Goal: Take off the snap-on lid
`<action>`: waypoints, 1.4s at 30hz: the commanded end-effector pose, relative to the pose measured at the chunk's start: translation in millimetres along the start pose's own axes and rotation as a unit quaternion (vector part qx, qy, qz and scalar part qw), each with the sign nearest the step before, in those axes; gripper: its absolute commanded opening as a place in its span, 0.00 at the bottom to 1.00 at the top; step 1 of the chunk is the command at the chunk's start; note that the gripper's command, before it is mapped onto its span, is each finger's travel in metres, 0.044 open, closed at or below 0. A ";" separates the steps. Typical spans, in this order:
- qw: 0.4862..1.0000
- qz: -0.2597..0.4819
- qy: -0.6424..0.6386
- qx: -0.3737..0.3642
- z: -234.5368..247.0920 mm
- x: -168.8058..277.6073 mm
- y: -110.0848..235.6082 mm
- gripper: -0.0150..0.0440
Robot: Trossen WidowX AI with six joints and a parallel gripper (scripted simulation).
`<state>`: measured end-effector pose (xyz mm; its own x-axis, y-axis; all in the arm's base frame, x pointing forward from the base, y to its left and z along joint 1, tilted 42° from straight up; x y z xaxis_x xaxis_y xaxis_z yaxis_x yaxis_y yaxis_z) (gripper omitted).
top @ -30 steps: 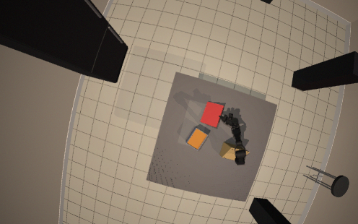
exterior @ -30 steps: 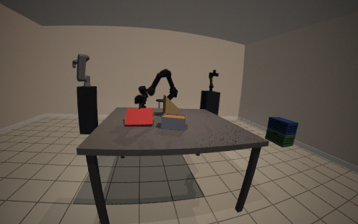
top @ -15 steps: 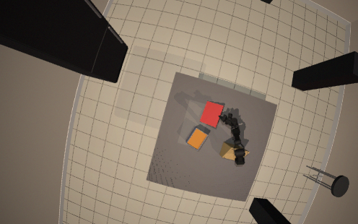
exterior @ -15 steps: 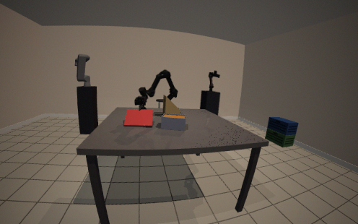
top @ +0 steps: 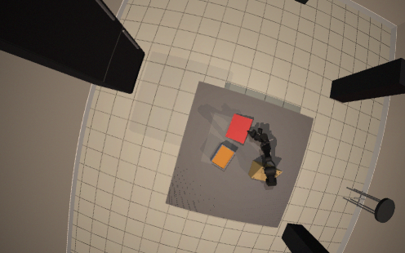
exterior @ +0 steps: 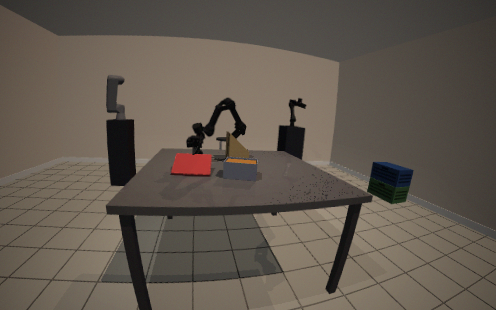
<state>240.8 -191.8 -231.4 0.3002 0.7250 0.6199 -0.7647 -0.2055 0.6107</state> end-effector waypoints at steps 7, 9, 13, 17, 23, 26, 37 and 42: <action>1.000 0.002 -0.009 0.012 -14.3 2.7 -9.6 0.25; 1.000 0.002 -0.009 0.012 -15.5 2.7 -10.6 0.25; 1.000 0.002 -0.009 0.012 -18.1 2.8 -12.6 0.25; 1.000 0.002 -0.009 0.012 -20.6 2.9 -14.6 0.25; 1.000 0.000 -0.006 0.007 -17.7 1.2 -12.5 0.30; 1.000 0.002 -0.009 0.012 -16.1 1.0 -12.4 0.43; 1.000 0.002 -0.009 0.012 -21.2 1.0 -8.3 0.85; 1.000 0.001 -0.009 0.013 -27.8 0.7 -0.3 1.00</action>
<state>231.8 -177.7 -245.9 0.3103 0.7163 0.6250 -0.7530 -0.2161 0.6215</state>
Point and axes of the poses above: the point midway between the two fingers, 35 mm back from their tips, its own y axis back along the fingers, its own z axis across the jaws, x = y × z, the point moved 3 cm from there along y, back along the fingers, and after that the axes turned 1 degree about -y, right-handed, at the moved point
